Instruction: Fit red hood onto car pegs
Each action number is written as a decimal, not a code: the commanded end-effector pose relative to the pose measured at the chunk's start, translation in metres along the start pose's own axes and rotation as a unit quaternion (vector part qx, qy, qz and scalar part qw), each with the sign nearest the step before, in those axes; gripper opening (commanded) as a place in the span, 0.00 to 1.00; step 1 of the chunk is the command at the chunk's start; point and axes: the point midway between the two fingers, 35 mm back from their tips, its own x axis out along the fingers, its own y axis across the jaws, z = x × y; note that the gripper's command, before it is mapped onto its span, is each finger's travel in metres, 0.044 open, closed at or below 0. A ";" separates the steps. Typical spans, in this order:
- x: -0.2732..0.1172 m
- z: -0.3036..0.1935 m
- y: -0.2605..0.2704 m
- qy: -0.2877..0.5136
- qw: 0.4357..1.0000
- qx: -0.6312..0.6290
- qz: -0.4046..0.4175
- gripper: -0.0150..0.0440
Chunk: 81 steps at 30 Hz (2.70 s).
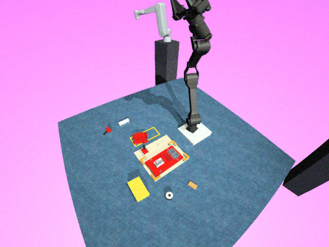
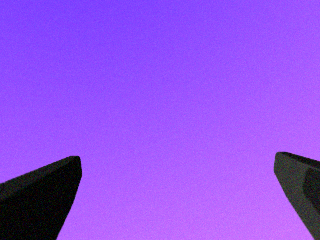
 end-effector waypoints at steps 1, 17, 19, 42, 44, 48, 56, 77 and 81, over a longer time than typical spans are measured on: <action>-0.002 -0.012 0.030 0.000 0.999 -0.030 0.033 1.00; -0.011 -0.099 0.121 0.053 0.977 -0.140 0.150 1.00; -0.013 -0.115 0.130 0.066 0.972 -0.153 0.165 1.00; -0.050 -0.317 0.139 0.291 0.888 -0.256 0.247 1.00; -0.053 -0.331 0.133 0.310 0.881 -0.261 0.245 1.00; -0.064 -0.365 0.121 0.357 0.859 -0.270 0.247 1.00; -0.090 -0.430 0.084 0.460 0.808 -0.281 0.237 1.00; -0.185 -0.538 -0.054 0.719 0.639 -0.245 0.120 1.00; -0.210 -0.547 -0.084 0.766 0.596 -0.225 0.079 1.00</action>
